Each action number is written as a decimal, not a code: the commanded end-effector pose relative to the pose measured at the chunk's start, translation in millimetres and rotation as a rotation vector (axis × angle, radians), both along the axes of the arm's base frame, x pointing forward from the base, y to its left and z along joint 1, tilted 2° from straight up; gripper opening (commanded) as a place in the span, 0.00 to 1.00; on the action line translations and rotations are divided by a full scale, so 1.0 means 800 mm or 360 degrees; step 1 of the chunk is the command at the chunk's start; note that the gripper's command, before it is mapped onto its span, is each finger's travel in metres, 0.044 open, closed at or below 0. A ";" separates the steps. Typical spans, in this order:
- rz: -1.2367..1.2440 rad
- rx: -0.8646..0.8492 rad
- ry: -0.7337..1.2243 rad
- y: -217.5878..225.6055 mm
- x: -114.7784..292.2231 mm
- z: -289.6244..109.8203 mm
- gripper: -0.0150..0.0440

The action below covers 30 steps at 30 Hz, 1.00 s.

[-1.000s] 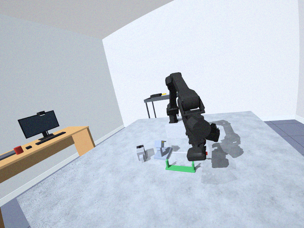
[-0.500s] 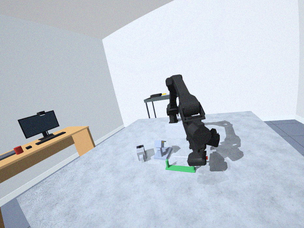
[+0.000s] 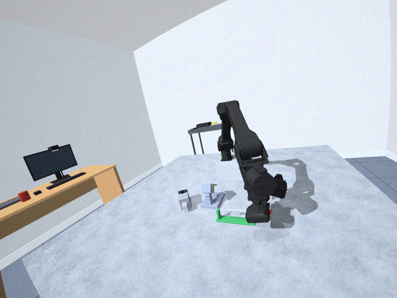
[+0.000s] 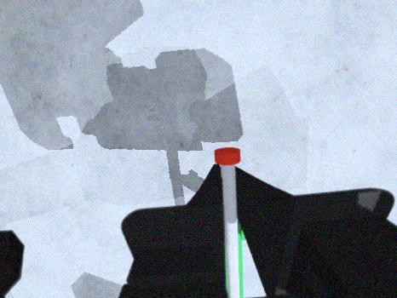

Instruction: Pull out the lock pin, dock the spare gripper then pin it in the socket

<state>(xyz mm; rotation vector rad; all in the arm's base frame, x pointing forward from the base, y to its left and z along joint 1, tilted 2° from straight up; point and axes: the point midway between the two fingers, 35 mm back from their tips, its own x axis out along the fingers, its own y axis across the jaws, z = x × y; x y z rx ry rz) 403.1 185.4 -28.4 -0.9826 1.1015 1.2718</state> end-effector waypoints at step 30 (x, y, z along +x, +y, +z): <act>0.0000 0.0000 0.0001 0.000 0.000 -0.003 0.59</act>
